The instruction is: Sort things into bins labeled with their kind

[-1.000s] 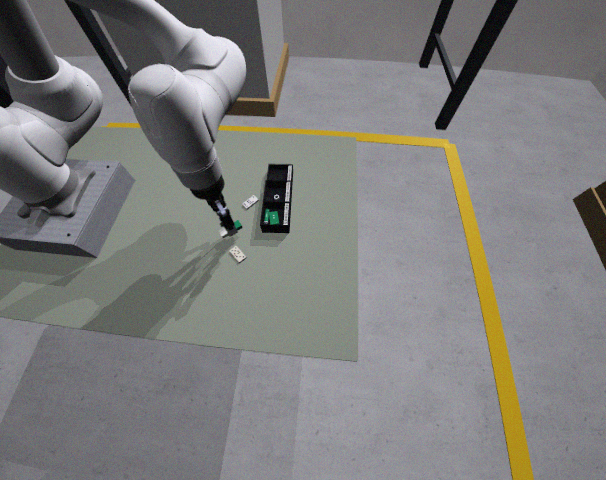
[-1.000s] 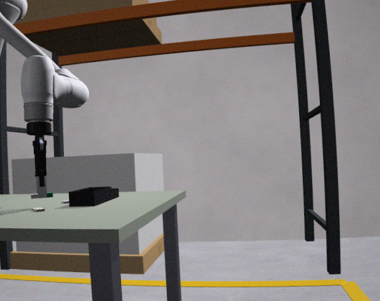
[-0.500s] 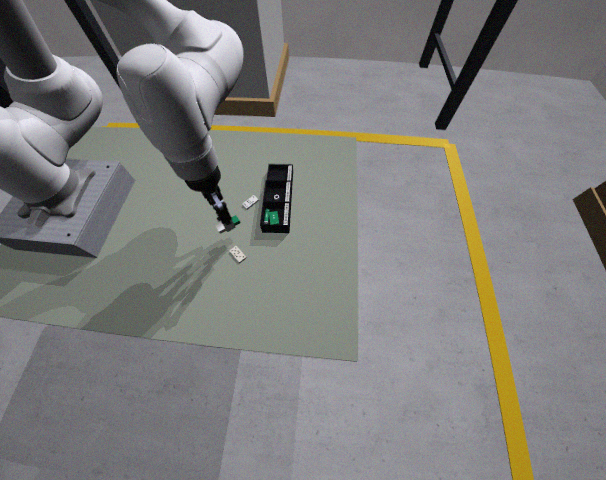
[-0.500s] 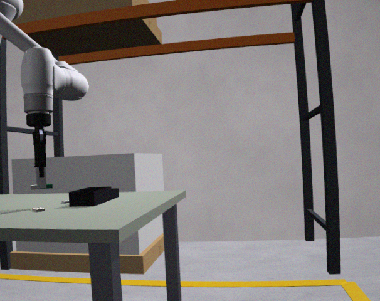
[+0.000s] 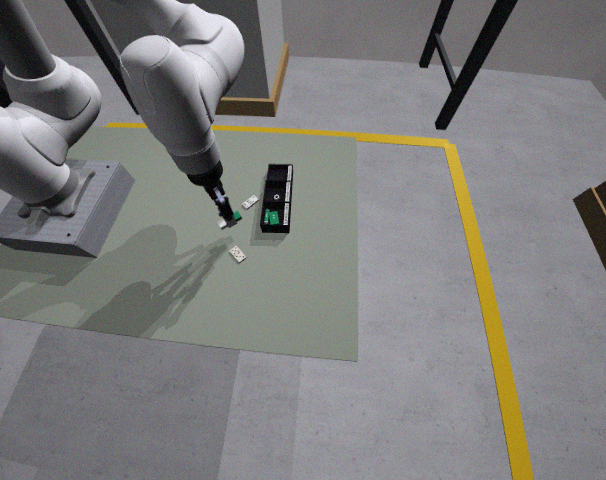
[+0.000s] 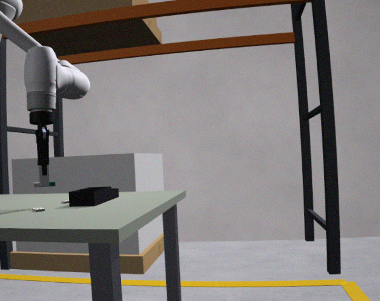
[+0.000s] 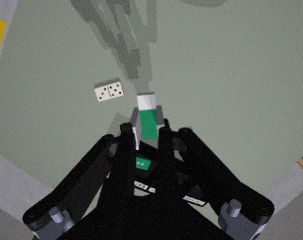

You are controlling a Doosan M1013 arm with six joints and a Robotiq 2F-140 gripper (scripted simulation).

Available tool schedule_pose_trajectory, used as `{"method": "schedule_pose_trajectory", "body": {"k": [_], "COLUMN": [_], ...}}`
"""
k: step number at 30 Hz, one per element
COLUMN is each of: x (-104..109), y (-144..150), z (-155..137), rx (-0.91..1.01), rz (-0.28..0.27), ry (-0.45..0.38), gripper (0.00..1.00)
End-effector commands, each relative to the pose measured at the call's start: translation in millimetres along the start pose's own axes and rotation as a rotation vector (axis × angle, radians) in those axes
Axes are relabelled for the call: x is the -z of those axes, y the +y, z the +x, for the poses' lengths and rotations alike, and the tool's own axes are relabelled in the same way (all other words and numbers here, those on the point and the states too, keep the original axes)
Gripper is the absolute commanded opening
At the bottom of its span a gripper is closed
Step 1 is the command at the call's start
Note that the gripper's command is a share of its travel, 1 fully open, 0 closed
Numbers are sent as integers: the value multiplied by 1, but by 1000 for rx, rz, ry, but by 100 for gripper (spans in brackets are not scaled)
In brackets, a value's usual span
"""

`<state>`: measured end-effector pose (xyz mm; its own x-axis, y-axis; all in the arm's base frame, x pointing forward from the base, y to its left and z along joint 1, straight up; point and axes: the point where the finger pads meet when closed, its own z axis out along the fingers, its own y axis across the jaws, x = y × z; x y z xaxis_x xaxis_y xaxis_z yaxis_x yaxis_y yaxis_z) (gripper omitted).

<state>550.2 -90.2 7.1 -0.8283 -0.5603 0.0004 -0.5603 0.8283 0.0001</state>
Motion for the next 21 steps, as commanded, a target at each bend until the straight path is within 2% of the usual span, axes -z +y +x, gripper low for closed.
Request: {"method": "schedule_pose_trajectory", "body": {"k": [1, 6, 8, 21], "x": [0, 0, 0, 0], "y": [8, 21, 21, 56], "z": [-17, -44, -44, -114], "rx": [-1, -1, -1, -1], "rz": [0, 0, 0, 0], "ry": [0, 0, 0, 0], "gripper": [11, 11, 11, 11]}}
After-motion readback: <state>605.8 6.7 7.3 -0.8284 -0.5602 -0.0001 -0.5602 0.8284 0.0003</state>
